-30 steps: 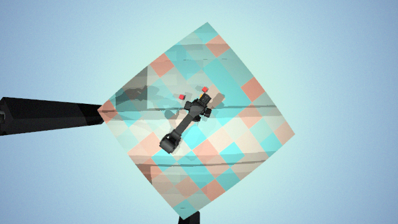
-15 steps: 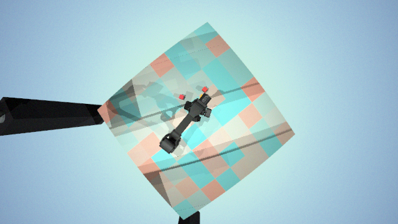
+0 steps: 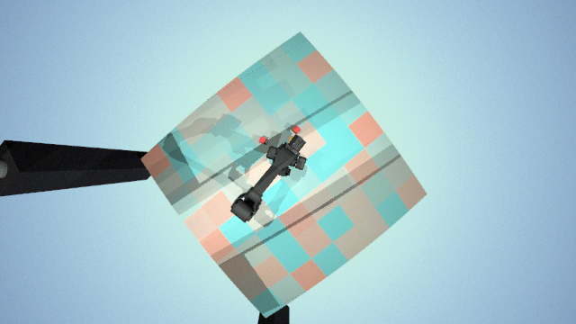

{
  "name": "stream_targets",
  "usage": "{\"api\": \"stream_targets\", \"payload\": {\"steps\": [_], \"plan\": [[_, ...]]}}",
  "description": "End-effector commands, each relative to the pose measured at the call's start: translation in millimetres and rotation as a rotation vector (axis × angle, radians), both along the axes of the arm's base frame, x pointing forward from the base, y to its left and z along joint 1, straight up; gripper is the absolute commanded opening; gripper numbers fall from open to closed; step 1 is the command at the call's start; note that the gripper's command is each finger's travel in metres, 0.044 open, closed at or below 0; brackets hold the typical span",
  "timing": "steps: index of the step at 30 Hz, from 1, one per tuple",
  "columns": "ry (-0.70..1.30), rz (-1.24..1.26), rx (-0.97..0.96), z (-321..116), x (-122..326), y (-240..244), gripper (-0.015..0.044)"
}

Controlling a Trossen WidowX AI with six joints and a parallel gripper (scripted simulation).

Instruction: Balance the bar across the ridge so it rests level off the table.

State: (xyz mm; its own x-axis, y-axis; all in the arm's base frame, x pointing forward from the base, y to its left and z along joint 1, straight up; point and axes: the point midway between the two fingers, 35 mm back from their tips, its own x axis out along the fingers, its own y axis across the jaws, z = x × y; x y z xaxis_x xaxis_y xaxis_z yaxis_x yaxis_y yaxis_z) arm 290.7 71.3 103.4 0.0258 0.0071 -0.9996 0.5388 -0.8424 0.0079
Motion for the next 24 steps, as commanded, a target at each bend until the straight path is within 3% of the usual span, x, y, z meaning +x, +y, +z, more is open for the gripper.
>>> {"api": "stream_targets", "payload": {"steps": [1,9,15,24], "plan": [[0.0,0.0,0.0,0.0,0.0,0.0,0.0],[0.0,0.0,0.0,0.0,0.0,0.0,0.0],[0.0,0.0,0.0,0.0,0.0,0.0,0.0157],[0.0,0.0,0.0,0.0,0.0,0.0,0.0167]]}}
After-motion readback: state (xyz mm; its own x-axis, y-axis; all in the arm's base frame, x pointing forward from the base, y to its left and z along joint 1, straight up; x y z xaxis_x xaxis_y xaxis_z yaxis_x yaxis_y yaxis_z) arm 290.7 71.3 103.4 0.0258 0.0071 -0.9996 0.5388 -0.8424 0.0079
